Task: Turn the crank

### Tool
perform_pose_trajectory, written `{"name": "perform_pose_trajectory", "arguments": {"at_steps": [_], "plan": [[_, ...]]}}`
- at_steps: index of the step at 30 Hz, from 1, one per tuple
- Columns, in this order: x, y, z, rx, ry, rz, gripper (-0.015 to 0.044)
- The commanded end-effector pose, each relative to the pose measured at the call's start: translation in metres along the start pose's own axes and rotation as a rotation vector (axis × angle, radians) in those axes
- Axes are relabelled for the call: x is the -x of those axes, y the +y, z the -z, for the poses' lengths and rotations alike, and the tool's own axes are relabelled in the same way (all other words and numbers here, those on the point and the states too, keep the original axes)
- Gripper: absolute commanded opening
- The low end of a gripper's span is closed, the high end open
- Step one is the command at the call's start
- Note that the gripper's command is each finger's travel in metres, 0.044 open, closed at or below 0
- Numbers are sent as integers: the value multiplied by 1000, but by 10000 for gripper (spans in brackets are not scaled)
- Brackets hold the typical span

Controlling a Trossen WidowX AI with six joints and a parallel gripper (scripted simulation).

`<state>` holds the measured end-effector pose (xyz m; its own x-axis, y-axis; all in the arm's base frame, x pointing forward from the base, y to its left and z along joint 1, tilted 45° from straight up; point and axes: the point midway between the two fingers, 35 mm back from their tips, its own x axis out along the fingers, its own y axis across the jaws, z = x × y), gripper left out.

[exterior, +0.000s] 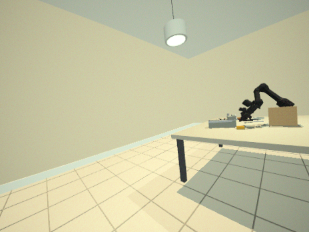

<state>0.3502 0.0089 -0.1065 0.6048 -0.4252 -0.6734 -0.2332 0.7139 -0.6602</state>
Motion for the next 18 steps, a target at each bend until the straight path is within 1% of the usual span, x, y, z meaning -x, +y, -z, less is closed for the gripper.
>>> {"name": "perform_pose_trajectory", "arguments": {"at_steps": [1, 12, 18], "plan": [[1, 1, -1, -2, -2, -1, 0], [0, 0, 0, 0, 0, 0, 0], [0, 0, 0, 0, 0, 0, 157]]}}
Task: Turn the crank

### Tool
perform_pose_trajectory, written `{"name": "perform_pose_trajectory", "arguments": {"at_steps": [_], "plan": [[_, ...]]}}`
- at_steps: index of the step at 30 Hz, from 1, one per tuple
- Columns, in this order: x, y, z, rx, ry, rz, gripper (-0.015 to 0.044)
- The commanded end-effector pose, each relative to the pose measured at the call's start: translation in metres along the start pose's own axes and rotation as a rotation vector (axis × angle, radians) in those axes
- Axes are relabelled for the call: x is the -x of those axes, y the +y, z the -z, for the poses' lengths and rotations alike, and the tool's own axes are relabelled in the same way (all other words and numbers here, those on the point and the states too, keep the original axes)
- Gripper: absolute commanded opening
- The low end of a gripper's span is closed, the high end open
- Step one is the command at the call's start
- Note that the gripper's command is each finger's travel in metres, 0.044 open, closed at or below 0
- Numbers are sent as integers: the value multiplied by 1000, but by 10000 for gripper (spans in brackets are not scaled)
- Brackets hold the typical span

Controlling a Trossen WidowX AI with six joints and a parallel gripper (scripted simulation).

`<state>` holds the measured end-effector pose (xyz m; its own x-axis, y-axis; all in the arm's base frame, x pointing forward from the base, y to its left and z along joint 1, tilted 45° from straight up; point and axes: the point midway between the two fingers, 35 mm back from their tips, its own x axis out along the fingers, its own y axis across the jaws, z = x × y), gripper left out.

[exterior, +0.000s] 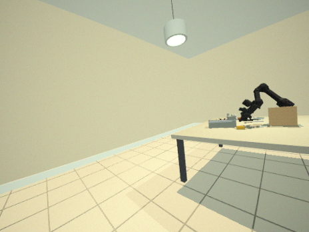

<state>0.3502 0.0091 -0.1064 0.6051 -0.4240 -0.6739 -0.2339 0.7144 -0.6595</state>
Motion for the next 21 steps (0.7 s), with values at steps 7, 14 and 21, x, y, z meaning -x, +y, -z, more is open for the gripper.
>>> {"name": "perform_pose_trajectory", "arguments": {"at_steps": [7, 14, 21], "plan": [[0, 0, 0, 0, 1, 1, 341], [4, 0, -5, 0, 1, 0, 440], [26, 1, -29, -1, 0, -2, 440]]}}
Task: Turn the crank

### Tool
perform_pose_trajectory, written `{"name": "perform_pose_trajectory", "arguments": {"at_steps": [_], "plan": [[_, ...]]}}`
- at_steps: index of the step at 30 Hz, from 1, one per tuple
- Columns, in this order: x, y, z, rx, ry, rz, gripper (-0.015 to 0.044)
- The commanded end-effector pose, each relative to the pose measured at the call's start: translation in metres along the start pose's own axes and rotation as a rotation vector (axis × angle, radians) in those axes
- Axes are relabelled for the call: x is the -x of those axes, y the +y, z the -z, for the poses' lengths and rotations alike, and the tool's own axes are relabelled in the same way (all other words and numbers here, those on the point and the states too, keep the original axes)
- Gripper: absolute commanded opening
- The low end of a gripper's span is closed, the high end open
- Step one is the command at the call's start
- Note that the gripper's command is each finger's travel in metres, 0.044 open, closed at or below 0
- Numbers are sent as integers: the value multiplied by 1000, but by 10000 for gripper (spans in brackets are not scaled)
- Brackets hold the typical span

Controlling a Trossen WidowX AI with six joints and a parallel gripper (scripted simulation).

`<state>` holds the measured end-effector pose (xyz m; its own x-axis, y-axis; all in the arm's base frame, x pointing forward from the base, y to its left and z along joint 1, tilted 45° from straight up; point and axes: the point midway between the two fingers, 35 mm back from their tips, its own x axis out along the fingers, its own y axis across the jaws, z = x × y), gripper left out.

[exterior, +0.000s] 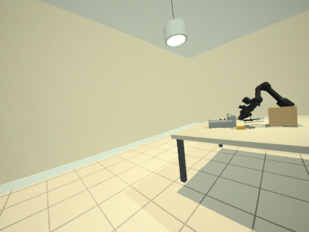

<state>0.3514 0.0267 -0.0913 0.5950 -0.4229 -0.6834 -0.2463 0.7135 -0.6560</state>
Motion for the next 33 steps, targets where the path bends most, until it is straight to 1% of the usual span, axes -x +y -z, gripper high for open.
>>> {"name": "perform_pose_trajectory", "arguments": {"at_steps": [1, 7, 18, 22, 33], "plan": [[13, -2, -16, -10, -10, 7, 440], [25, -1, -30, -10, -10, 5, 440], [86, 0, -87, -6, -11, -3, 440], [84, -2, -93, -15, -4, 4, 440], [57, -14, -130, -82, 42, 54, 440]]}}
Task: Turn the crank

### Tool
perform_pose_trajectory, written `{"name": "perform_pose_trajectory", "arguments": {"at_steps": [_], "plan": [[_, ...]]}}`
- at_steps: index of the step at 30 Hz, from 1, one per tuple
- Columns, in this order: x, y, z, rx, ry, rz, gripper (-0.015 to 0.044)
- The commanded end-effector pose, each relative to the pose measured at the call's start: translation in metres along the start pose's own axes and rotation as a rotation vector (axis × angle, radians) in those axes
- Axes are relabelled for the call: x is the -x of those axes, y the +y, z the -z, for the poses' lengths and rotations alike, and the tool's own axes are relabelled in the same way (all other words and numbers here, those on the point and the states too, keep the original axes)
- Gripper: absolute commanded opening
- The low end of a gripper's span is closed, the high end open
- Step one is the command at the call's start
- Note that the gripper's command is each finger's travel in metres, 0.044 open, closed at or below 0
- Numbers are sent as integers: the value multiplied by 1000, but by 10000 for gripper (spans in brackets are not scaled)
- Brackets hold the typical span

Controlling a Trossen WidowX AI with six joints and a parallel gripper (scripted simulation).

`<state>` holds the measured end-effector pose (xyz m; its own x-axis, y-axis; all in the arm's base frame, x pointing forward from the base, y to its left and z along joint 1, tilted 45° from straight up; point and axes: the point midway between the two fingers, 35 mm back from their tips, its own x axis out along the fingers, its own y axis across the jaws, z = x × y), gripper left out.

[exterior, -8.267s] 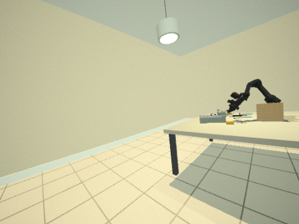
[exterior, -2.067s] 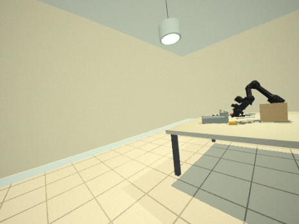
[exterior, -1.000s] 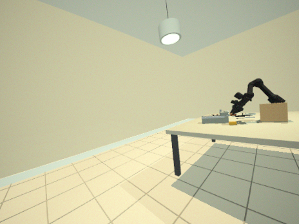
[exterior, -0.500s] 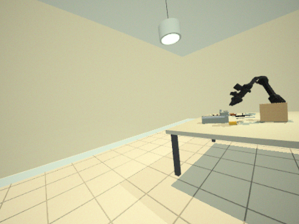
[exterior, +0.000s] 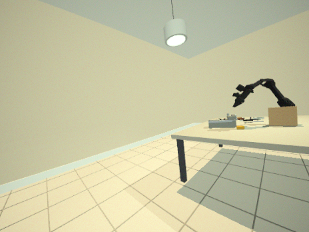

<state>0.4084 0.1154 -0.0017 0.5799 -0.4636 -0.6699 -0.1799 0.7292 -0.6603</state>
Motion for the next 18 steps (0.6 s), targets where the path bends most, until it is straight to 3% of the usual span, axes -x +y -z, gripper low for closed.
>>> {"name": "perform_pose_trajectory", "arguments": {"at_steps": [1, 18], "plan": [[-10, -5, -12, -29, 17, 23, 440], [-52, -21, -51, -118, 78, 94, 440]]}}
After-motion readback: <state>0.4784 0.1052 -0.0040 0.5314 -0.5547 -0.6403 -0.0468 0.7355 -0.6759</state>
